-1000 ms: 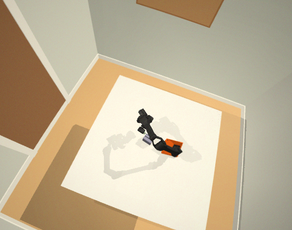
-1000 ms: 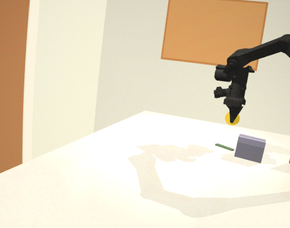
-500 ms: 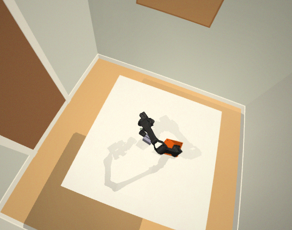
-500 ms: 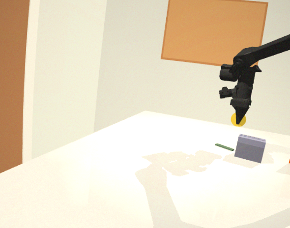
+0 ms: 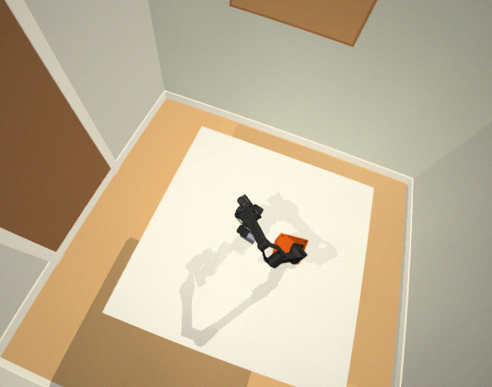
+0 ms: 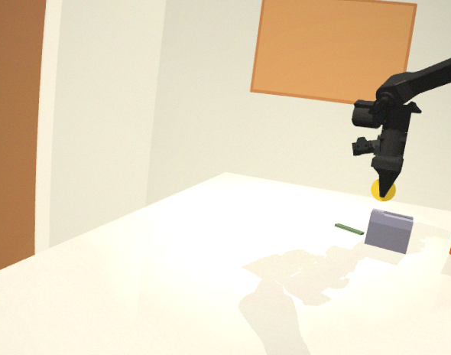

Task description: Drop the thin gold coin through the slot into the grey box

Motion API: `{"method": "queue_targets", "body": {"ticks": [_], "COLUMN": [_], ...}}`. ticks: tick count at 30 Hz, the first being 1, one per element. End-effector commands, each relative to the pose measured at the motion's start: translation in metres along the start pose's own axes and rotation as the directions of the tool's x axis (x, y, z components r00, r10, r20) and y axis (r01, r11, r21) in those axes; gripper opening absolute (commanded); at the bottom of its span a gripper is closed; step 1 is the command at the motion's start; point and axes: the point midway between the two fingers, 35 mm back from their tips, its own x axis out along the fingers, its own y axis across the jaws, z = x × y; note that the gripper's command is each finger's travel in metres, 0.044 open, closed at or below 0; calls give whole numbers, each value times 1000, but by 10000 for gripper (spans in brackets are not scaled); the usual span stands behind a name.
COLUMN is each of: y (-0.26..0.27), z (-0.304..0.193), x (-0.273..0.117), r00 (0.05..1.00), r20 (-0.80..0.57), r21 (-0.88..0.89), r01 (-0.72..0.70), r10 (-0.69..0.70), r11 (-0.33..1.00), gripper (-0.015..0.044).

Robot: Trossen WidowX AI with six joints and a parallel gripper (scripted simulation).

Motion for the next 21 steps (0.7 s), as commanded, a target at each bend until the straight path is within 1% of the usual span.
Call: {"method": "queue_targets", "body": {"ticks": [1, 12, 21], "y": [6, 18, 16], "z": [-8, -31, -28], "x": [0, 3, 3], "r00": [1000, 1000, 1000], "r20": [6, 5, -2], "r21": [2, 3, 2], "r01": [-4, -5, -1], "r10": [4, 5, 1], "r11": [1000, 1000, 1000], "gripper": [0, 0, 0]}}
